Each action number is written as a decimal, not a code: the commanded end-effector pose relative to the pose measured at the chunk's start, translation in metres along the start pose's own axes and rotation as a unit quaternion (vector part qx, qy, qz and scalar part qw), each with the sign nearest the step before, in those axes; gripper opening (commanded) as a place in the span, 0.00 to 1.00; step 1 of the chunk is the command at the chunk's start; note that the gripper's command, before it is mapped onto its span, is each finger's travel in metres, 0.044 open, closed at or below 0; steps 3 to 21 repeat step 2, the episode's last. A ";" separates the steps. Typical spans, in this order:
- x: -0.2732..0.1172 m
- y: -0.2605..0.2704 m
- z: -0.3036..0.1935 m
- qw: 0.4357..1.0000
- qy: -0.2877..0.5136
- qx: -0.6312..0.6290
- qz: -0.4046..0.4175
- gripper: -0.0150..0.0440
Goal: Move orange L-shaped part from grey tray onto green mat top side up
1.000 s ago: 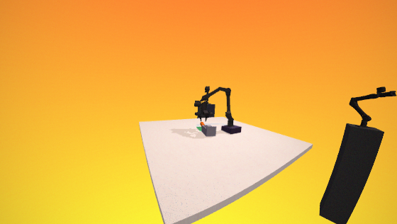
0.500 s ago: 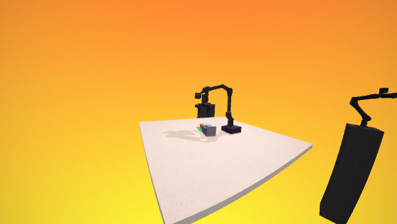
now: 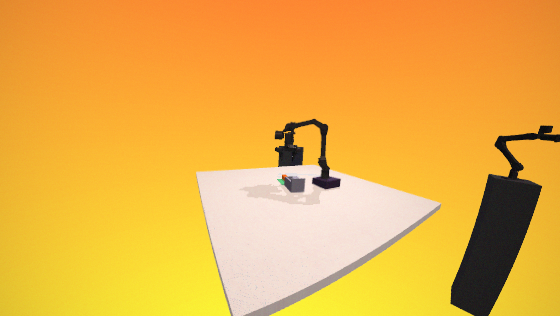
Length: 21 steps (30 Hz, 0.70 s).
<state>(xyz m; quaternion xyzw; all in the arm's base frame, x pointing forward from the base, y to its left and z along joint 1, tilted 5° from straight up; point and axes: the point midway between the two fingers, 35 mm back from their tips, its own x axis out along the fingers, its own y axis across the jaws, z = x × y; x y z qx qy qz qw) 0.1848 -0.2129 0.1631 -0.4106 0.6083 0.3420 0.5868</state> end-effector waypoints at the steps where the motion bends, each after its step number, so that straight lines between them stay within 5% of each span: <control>1: 0.000 0.000 0.000 1.000 0.000 0.000 0.000 0.93; 21: 0.000 0.000 0.000 1.000 0.000 0.000 0.000 0.93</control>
